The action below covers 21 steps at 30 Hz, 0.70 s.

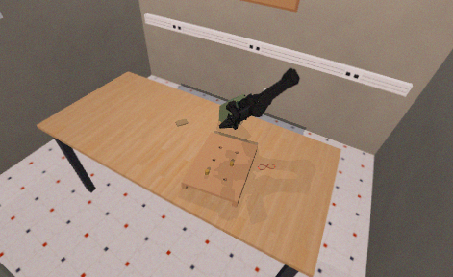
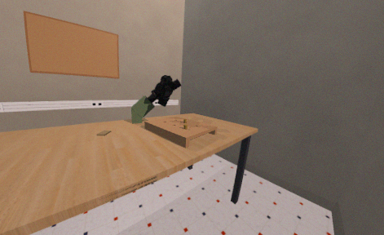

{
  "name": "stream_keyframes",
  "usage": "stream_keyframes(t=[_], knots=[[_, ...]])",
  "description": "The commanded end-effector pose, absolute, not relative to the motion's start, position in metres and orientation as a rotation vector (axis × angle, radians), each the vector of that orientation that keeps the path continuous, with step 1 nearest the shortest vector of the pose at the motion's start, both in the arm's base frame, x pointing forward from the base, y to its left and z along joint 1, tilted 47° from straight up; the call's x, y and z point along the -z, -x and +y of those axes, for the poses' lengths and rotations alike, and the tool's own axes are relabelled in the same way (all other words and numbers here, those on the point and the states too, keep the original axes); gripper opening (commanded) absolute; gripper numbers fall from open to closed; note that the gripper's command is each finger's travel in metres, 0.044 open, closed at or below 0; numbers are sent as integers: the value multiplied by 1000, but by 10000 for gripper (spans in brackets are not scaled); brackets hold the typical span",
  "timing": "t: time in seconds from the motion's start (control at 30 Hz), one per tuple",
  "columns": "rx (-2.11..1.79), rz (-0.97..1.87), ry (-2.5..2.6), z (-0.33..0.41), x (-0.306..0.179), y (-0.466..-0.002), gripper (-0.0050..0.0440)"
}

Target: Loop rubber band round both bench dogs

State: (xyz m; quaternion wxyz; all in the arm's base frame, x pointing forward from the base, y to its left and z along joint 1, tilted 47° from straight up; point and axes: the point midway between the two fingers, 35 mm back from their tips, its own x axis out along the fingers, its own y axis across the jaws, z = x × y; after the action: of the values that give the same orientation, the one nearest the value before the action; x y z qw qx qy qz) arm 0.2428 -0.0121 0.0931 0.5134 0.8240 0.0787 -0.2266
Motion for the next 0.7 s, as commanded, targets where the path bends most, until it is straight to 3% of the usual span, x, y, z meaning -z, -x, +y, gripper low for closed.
stream_keyframes(t=[0.0,0.67], knots=[[499,232,-1933,-3,-106,-251,80],[241,700,-1536,79,-132,-259,80]])
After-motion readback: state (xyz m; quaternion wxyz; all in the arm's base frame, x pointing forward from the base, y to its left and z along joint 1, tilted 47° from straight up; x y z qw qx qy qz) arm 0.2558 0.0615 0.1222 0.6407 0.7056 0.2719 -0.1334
